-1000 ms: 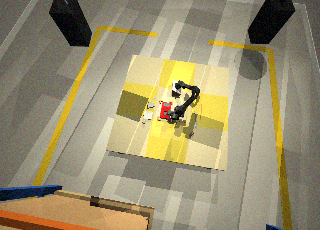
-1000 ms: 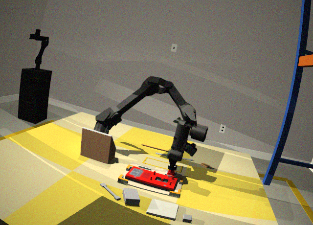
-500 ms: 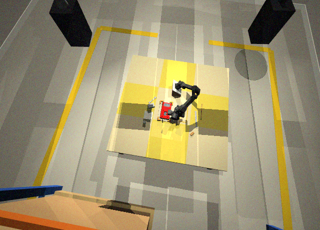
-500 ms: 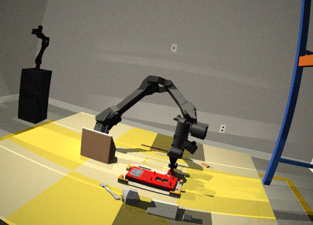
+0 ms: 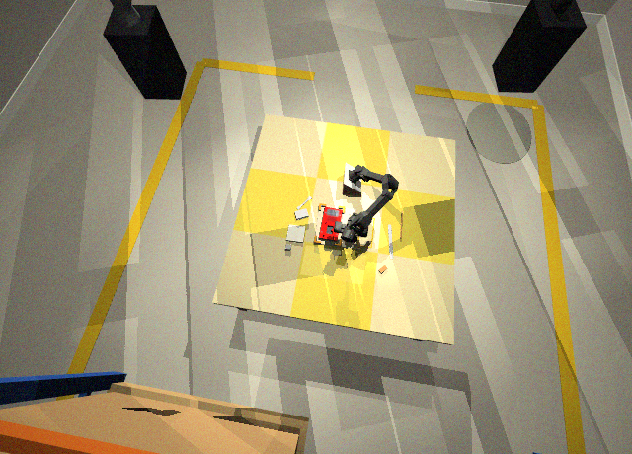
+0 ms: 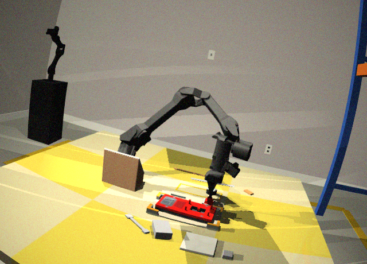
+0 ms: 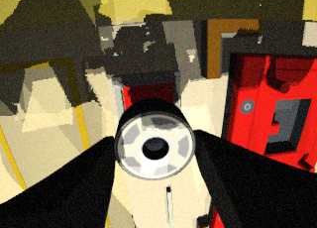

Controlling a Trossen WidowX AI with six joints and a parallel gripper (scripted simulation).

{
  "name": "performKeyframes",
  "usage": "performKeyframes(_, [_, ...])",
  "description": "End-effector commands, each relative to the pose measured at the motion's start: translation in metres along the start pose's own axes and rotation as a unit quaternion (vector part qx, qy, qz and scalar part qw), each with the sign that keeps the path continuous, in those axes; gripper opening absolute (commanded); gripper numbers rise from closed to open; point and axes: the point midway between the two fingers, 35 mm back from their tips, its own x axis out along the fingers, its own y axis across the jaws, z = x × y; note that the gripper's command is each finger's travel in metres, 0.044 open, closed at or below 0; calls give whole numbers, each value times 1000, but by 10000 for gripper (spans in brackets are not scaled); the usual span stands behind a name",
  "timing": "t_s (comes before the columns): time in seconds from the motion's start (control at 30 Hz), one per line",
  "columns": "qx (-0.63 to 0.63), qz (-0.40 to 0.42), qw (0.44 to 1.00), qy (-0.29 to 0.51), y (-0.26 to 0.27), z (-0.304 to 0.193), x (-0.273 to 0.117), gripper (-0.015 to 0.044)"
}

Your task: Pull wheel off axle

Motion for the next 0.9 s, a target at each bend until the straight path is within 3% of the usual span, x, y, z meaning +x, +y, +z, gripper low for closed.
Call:
performKeyframes(0.0, [-1, -2, 1000, -5, -1, 1, -7, 0])
performKeyframes(0.87, [0, -1, 1000, -6, -1, 0, -16, 0])
